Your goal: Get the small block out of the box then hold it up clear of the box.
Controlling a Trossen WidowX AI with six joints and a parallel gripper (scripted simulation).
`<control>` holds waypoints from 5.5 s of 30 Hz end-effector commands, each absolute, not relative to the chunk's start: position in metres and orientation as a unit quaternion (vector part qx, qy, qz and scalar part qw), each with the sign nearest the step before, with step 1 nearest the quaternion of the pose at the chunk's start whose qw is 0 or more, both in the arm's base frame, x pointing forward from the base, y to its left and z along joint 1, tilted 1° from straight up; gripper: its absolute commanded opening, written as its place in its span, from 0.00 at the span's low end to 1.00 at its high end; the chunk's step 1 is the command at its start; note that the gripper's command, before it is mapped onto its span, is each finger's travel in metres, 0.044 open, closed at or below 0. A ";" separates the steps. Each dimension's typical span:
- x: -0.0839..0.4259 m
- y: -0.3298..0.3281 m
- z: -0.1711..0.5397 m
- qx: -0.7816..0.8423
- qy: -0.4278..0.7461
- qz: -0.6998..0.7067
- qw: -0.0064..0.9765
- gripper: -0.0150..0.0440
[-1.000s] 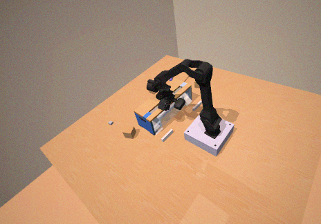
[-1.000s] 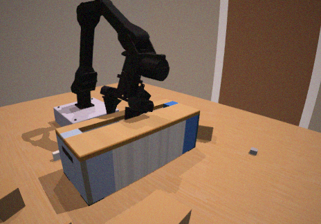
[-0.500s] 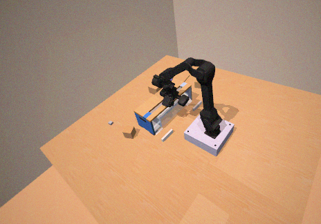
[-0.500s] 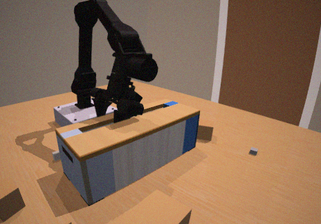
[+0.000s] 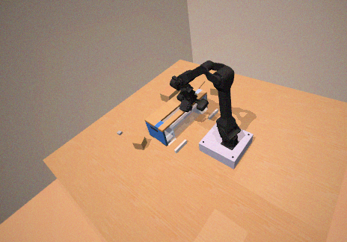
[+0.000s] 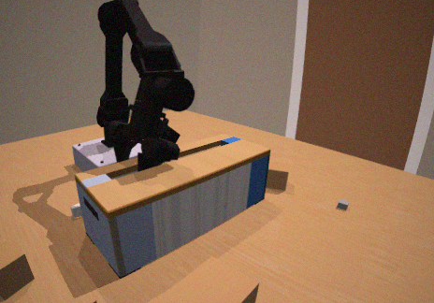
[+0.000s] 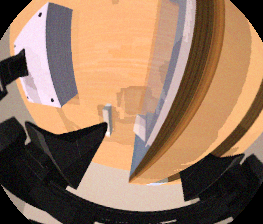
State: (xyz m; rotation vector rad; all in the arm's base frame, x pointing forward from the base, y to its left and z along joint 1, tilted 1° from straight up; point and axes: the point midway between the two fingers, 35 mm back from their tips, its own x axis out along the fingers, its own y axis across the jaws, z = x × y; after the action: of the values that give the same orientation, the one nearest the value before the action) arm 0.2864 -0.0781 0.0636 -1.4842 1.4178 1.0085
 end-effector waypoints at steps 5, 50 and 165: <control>0.287 -0.098 0.065 -0.593 0.566 0.397 0.413 0.93; 0.274 -0.147 0.136 -0.032 0.629 -0.120 0.767 0.74; 0.243 -0.167 -0.013 0.846 0.000 -0.533 0.014 0.56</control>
State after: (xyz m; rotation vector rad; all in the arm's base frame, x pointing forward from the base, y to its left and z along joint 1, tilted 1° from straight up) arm 0.2434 -0.1679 -0.0105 -2.6850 0.0087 1.6926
